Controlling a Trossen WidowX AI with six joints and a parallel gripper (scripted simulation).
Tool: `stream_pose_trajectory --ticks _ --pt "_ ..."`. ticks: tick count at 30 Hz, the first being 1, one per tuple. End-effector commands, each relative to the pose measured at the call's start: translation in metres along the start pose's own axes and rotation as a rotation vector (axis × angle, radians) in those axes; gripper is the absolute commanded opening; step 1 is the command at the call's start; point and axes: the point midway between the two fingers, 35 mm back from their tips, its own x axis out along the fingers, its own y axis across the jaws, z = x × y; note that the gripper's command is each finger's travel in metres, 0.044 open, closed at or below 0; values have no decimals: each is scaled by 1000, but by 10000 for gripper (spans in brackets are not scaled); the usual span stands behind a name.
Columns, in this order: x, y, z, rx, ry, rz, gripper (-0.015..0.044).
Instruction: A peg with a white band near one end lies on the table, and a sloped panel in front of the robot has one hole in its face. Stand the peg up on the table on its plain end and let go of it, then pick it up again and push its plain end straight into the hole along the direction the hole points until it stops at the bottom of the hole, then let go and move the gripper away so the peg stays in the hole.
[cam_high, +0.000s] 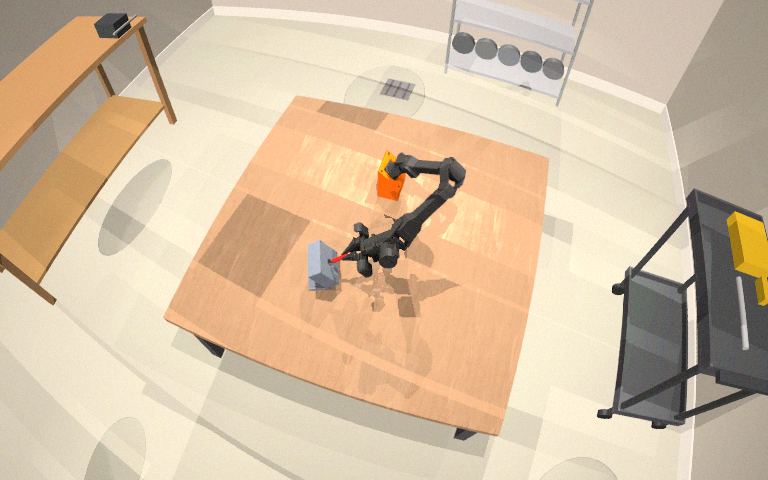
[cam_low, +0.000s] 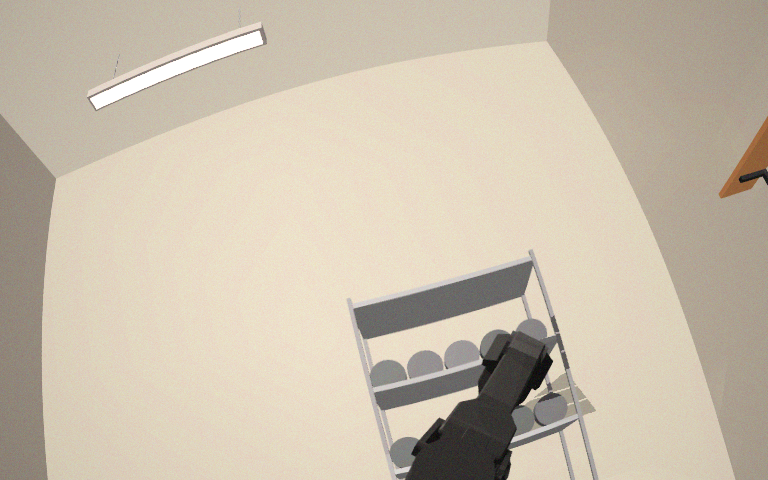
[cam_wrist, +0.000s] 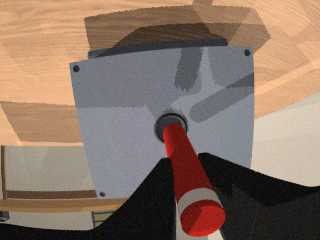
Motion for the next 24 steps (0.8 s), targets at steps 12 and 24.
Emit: stream_pose_trajectory --ticks 12,24 --pt "0 0 0 0 0 0 0" --pt "5 1 -1 0 0 0 0"
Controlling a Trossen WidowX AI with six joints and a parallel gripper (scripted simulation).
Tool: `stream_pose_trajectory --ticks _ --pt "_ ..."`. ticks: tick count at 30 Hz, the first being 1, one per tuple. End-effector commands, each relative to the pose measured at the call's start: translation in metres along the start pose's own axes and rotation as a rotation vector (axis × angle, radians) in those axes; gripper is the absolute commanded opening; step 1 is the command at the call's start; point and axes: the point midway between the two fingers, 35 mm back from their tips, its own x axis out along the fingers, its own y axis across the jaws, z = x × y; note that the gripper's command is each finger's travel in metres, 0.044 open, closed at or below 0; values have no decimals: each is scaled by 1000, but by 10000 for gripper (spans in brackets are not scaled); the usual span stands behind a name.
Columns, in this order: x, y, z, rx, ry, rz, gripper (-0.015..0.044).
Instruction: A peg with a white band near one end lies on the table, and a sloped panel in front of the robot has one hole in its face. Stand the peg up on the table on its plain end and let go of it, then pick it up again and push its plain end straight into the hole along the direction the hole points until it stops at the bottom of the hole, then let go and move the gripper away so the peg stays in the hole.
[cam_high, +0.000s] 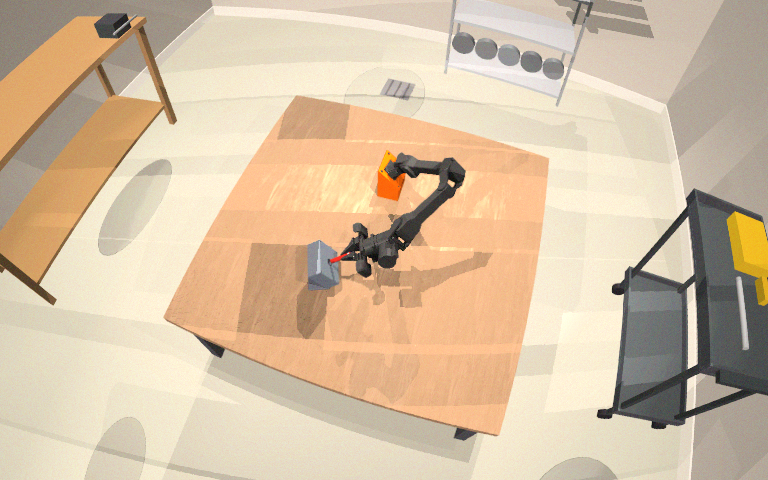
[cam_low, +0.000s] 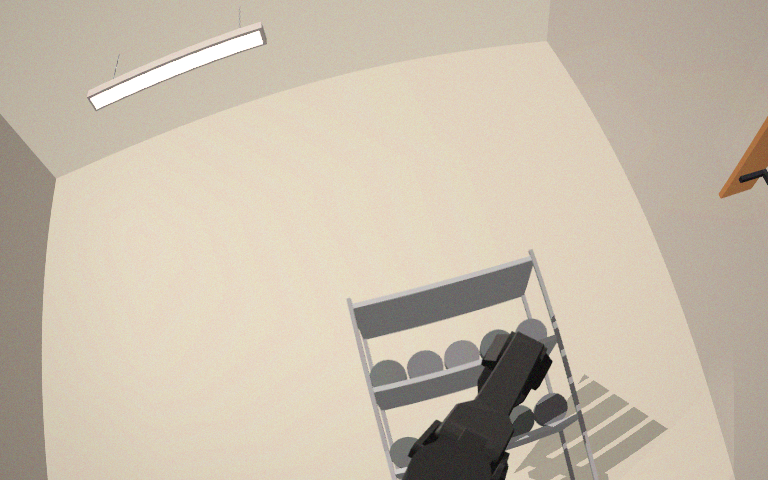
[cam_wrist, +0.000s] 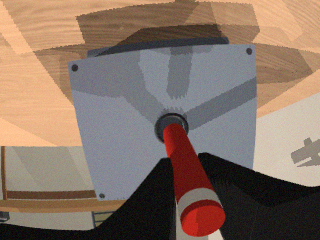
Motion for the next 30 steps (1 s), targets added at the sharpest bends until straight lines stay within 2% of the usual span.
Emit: stream_pose_trajectory --ticks 1,30 --pt "3 1 0 -3 -1 1 0" --pt "23 1 1 -3 -1 0 0"
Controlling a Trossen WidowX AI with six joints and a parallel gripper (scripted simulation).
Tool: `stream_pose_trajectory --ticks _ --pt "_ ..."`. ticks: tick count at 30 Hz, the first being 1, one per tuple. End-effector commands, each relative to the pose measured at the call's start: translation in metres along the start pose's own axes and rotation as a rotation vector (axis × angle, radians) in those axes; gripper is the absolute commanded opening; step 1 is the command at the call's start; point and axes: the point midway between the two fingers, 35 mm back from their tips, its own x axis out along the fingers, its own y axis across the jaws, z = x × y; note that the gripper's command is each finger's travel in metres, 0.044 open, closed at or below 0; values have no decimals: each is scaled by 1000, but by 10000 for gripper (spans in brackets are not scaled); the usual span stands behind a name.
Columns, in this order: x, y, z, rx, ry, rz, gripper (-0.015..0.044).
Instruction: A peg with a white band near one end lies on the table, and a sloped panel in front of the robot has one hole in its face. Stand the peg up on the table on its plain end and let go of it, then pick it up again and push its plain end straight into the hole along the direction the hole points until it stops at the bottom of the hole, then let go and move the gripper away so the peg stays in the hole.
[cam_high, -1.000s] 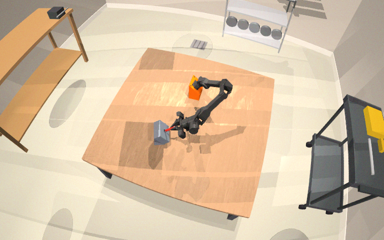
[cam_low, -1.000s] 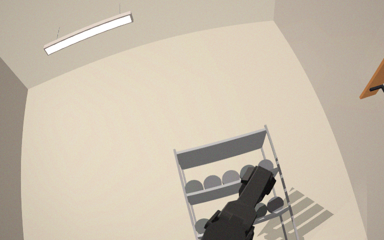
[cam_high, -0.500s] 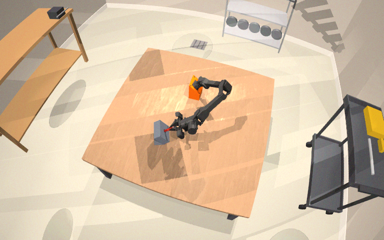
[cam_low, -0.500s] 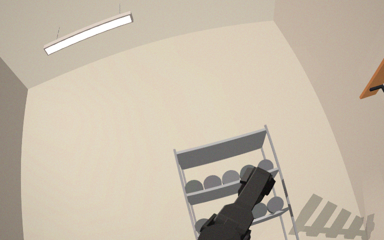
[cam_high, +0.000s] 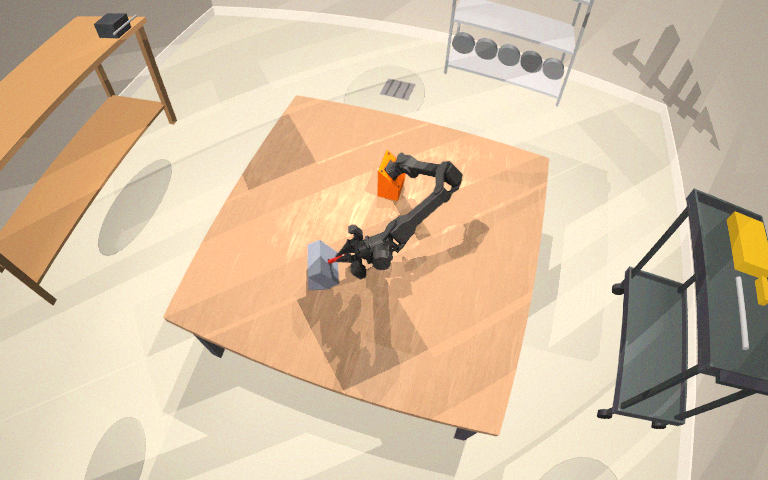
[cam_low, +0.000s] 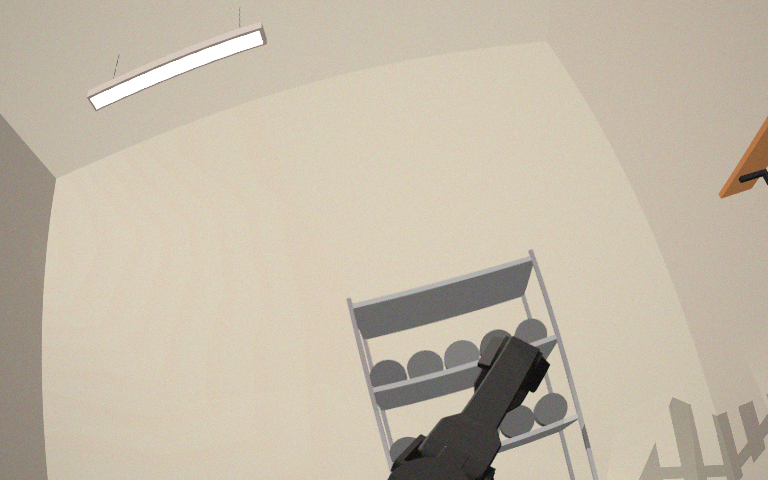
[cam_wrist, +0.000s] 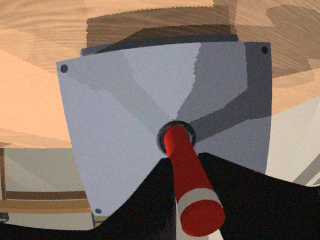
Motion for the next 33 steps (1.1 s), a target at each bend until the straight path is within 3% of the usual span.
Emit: stream_pose_trajectory --ticks 1,30,33 --pt "4 0 1 -3 -5 0 0" --pt "13 0 0 0 1 2 0" --pt "13 0 0 0 1 2 79"
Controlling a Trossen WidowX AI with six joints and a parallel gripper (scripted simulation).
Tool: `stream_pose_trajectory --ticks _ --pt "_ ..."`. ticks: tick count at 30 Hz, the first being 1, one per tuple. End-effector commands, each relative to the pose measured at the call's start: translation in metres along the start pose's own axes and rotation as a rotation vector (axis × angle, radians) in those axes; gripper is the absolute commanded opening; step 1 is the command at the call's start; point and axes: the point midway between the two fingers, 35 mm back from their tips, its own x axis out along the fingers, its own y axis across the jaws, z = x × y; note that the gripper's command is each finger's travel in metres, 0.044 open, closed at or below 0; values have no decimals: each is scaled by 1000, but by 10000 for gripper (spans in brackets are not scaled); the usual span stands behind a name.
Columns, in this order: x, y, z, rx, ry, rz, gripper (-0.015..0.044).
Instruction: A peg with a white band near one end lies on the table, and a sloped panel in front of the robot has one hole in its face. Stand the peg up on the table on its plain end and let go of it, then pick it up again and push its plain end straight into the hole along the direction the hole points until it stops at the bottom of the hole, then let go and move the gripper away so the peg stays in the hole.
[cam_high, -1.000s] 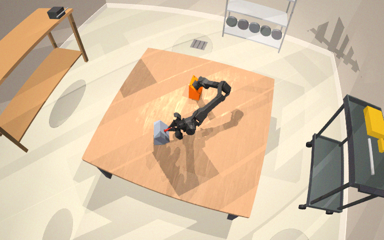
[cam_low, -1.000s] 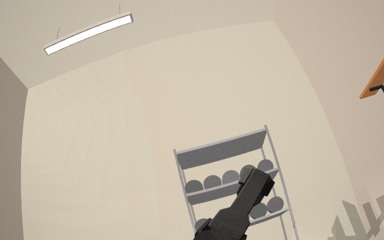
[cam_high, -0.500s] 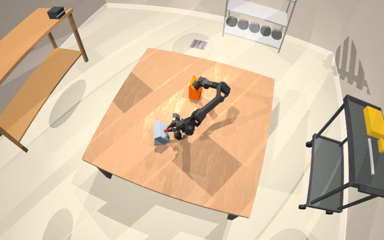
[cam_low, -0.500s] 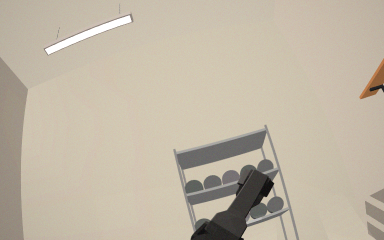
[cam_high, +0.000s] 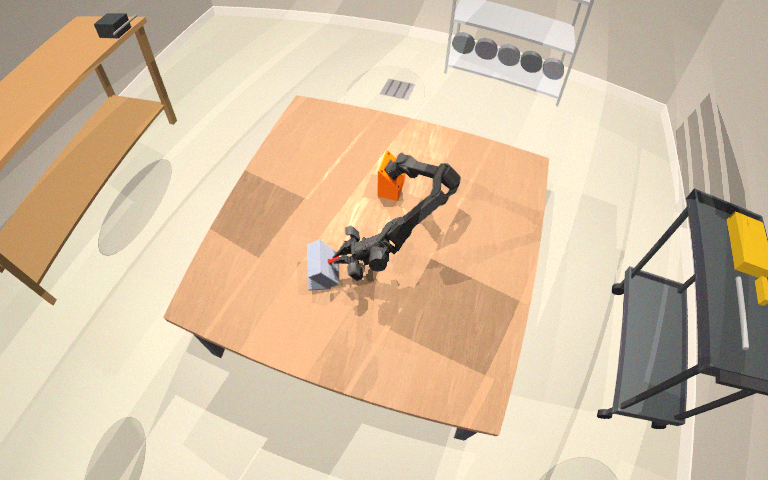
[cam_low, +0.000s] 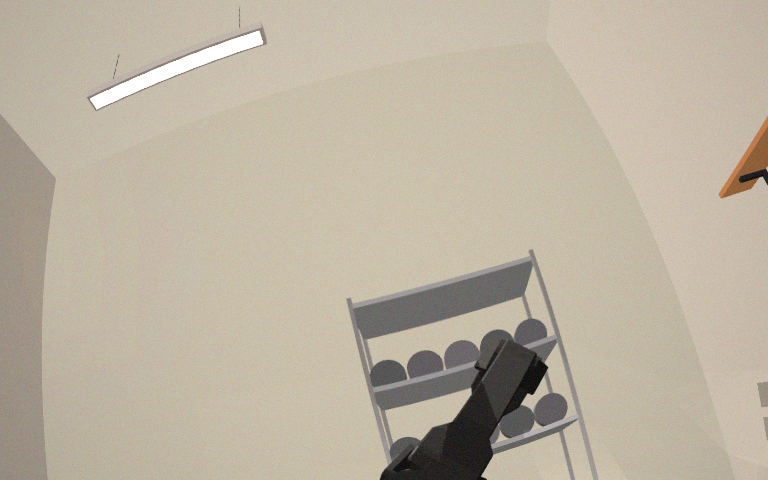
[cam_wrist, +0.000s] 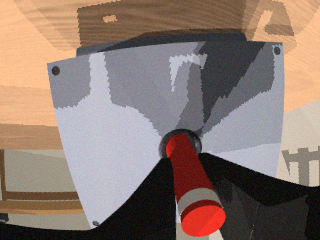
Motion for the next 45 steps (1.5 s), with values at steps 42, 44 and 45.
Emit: stream_pose_trajectory --ticks 42,44,45 --pt "-51 -5 -1 -3 -1 0 440" --pt "-54 -5 -1 -3 -1 0 440" --pt "-56 -5 -1 -3 -2 0 440"
